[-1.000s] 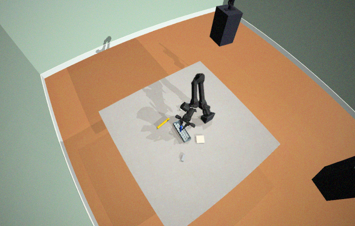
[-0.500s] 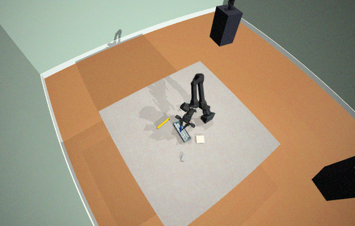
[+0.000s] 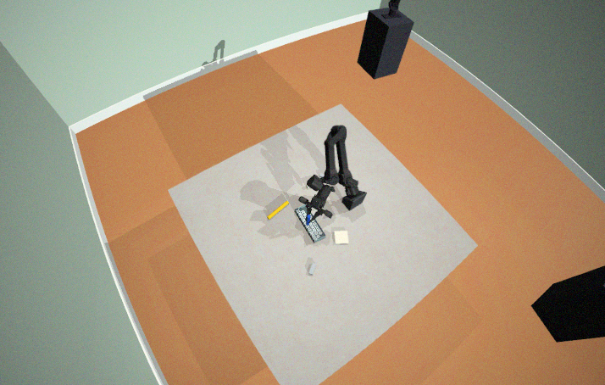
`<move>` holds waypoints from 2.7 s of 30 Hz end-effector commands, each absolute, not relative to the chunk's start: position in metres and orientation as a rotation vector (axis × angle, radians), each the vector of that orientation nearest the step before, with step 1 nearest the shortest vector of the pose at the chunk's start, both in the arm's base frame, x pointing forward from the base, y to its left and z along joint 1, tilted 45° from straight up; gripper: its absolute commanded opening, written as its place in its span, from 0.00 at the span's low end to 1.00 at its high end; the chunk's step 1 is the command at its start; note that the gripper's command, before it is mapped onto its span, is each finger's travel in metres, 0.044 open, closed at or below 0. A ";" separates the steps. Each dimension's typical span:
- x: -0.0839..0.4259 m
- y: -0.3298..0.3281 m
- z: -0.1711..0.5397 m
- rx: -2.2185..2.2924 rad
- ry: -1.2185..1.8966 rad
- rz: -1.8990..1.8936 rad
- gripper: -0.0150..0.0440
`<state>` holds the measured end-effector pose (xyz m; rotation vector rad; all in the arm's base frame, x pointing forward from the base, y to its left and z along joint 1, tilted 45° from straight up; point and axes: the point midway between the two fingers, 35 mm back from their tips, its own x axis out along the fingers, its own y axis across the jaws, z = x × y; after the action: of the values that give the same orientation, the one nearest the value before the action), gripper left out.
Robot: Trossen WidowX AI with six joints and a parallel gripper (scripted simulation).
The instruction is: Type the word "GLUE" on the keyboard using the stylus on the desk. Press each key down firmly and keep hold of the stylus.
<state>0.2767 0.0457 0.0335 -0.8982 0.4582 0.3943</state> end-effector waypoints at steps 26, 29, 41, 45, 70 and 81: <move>0.275 0.053 0.038 -0.899 0.467 0.401 0.39; 0.274 0.060 0.044 -0.899 0.467 0.401 0.39; 0.270 0.071 0.057 -0.898 0.464 0.401 0.39; 0.269 0.070 0.054 -0.902 0.473 0.407 0.37; 0.251 0.049 0.070 -0.899 0.466 0.402 0.25; 0.252 0.037 0.061 -0.900 0.463 0.400 0.25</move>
<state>0.2532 0.0379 0.0647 -0.8986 0.4563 0.3918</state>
